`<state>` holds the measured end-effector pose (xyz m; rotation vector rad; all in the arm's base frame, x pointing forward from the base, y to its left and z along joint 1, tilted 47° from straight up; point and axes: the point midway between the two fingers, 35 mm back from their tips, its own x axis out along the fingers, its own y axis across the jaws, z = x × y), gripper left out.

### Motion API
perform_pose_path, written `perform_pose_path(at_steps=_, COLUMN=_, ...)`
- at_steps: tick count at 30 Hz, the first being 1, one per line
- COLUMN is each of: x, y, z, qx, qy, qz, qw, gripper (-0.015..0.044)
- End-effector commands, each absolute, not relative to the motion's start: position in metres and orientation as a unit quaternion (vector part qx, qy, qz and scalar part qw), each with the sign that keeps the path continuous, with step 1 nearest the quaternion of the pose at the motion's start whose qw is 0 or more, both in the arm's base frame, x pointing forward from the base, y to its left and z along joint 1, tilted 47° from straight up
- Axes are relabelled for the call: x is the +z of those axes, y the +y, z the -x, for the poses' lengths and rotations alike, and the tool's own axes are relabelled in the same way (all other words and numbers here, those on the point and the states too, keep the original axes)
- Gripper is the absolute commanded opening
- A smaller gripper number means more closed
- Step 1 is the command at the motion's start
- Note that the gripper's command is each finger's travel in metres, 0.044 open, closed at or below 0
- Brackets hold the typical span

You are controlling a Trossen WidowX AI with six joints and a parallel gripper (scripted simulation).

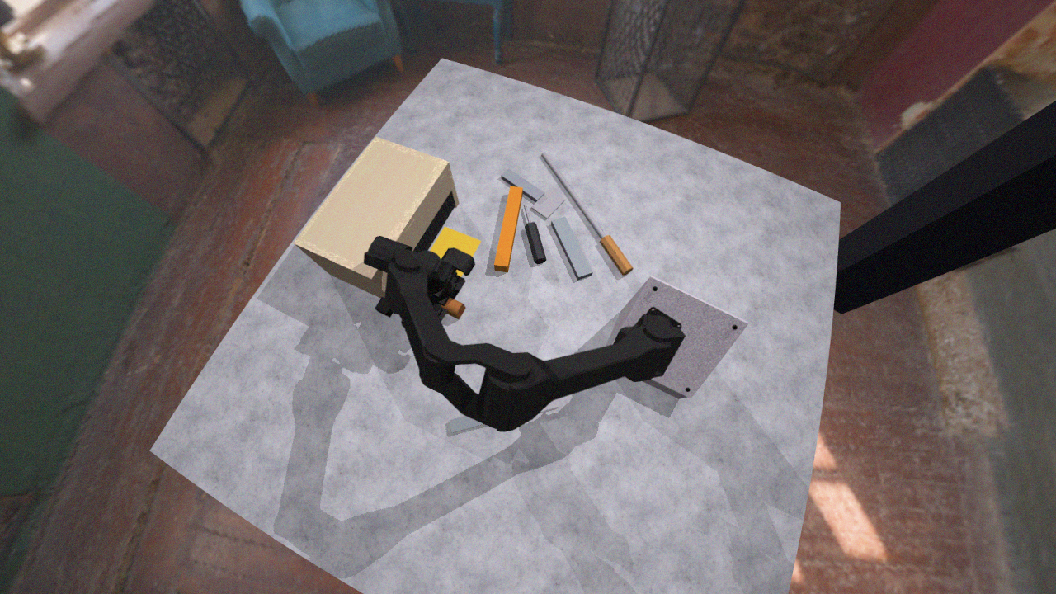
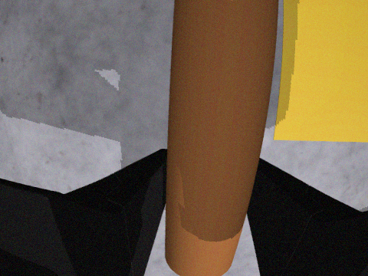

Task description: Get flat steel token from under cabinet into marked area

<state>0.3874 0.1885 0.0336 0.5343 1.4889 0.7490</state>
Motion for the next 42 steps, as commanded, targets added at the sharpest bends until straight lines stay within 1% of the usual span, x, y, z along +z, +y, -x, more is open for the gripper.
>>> perform_pose_path(at_steps=1, x=0.033, y=0.189, z=-0.391, qx=0.331, qy=0.652, qz=-0.235, qw=0.641, gripper=0.0)
perform_pose_path(at_steps=42, x=0.002, y=0.164, z=-0.395, qx=0.33, qy=0.652, qz=-0.234, qw=0.641, gripper=0.0)
